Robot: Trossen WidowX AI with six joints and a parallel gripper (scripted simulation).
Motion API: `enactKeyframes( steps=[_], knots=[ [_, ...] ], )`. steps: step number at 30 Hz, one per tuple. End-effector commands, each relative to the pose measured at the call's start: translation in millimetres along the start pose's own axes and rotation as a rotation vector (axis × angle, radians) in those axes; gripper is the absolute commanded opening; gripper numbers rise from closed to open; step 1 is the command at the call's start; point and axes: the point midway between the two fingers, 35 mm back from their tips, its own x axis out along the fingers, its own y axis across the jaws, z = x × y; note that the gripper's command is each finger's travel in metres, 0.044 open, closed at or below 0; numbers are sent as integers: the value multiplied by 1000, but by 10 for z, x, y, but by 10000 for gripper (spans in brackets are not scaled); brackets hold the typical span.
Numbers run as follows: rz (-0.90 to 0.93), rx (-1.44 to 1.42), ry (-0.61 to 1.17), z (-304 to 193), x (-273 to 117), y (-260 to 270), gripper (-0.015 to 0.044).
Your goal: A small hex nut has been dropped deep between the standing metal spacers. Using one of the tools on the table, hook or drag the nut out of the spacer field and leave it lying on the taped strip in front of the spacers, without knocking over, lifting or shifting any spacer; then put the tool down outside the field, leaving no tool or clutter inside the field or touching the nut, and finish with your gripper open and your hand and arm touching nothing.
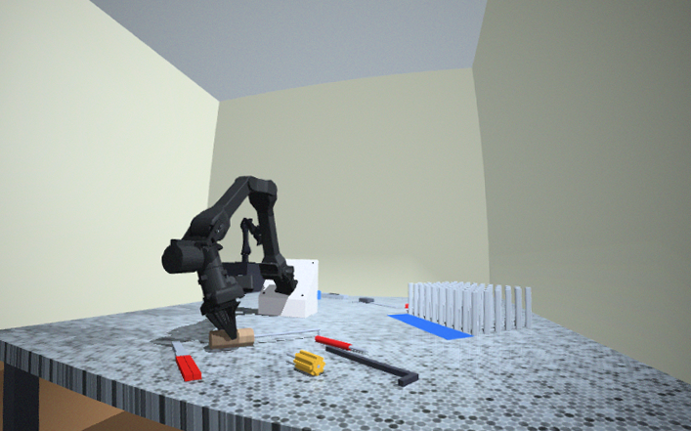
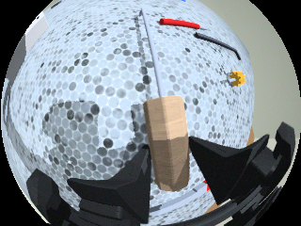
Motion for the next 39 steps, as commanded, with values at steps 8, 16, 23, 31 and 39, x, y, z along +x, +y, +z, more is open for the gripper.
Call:
enactKeyframes(
  steps=[8,16,23,31,39],
  knots=[
    [-1,0,-1,6,-113,-64,43],
    [-1,0,0,53,-537,-230,0],
    [-1,-1,1,158,-932,-352,0],
    [1,-1,1,347,-1378,-449,0],
    [1,-1,1,452,-1568,-479,0]
  ],
)
